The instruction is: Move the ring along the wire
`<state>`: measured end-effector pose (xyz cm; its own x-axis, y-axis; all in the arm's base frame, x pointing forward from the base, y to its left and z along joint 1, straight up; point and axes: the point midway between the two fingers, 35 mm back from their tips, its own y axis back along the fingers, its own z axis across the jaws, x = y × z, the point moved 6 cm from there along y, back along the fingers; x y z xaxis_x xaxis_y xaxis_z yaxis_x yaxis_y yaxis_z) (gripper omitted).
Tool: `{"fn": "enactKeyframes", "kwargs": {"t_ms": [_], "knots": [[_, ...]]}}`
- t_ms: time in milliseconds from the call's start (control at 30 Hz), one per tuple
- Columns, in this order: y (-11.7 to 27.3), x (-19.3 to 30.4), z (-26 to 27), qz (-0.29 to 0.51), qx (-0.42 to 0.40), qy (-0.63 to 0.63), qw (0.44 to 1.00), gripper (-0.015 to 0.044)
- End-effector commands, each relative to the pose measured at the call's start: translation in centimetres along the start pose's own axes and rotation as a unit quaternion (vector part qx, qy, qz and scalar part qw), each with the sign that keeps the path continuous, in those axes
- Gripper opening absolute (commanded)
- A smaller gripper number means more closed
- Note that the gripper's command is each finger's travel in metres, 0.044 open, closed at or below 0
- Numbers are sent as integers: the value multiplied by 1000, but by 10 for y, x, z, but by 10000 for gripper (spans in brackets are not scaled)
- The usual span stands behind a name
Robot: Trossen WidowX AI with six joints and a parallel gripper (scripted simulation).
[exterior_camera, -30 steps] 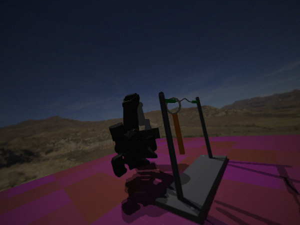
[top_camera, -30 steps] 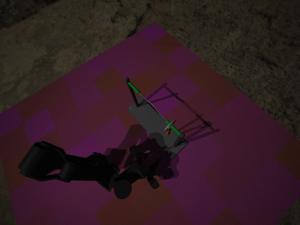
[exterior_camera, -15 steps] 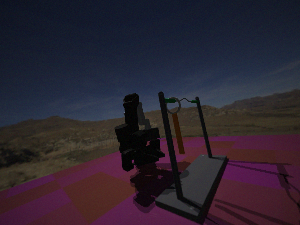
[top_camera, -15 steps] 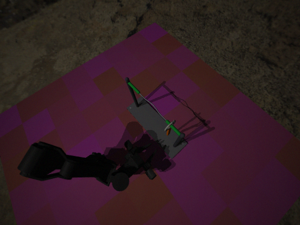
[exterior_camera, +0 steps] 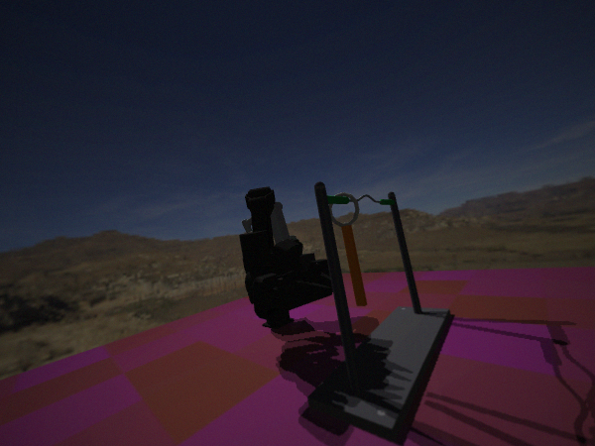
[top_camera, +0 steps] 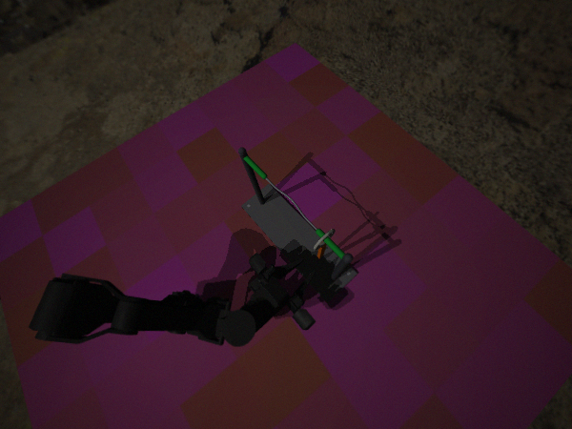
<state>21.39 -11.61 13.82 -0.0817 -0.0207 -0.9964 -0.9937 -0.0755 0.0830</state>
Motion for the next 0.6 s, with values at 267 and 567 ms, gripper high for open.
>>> {"fn": "enactKeyframes", "kwargs": {"t_ms": [267, 567], "knots": [[-16, -4, -3, -3, 1, -1, 1000, 160], [-30, -5, -4, -3, 1, -1, 1000, 160]]}}
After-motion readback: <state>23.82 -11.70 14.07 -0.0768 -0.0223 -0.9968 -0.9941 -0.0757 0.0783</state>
